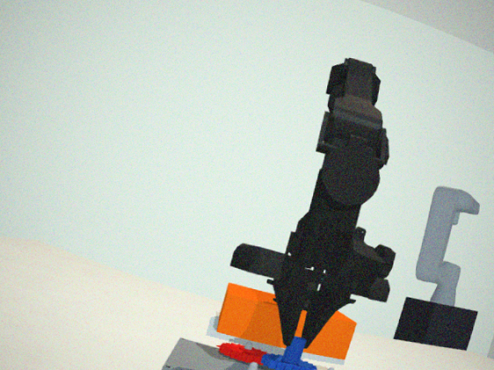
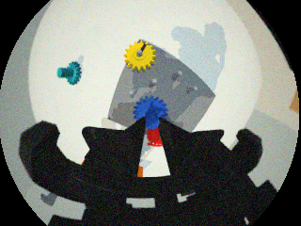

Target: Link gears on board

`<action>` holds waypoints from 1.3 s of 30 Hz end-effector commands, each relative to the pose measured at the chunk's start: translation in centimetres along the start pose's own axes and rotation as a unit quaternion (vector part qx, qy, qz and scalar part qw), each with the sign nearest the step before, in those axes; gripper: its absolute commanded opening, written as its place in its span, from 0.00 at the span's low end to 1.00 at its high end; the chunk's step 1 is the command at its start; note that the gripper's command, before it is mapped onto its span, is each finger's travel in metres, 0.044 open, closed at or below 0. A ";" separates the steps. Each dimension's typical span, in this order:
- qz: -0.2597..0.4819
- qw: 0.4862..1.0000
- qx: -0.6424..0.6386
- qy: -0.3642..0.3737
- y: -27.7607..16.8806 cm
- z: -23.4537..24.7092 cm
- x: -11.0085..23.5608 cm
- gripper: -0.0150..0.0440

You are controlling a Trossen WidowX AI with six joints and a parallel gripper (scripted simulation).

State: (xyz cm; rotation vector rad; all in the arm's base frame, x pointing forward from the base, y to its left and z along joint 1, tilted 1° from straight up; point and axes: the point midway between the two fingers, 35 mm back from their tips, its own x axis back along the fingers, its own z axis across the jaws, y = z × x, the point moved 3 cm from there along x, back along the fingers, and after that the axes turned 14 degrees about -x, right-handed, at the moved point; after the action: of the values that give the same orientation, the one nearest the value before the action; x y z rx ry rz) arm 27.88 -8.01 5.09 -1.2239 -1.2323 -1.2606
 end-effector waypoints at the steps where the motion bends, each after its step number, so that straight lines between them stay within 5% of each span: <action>1: -0.001 1.000 0.030 0.001 0.0 0.0 -0.1 0.25; 16: -0.001 1.000 0.031 0.001 0.1 0.0 -0.5 0.25; 22: -0.001 1.000 -0.001 0.001 0.1 0.0 -0.2 0.49; 34: -0.001 1.000 -0.016 0.001 0.1 0.0 4.5 0.49; 39: 0.001 0.998 -0.063 0.002 2.3 4.4 3.6 0.71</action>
State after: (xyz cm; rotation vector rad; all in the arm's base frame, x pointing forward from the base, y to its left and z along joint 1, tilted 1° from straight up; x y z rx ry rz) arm 29.01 -6.29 8.85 -1.2882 -1.1875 -1.3368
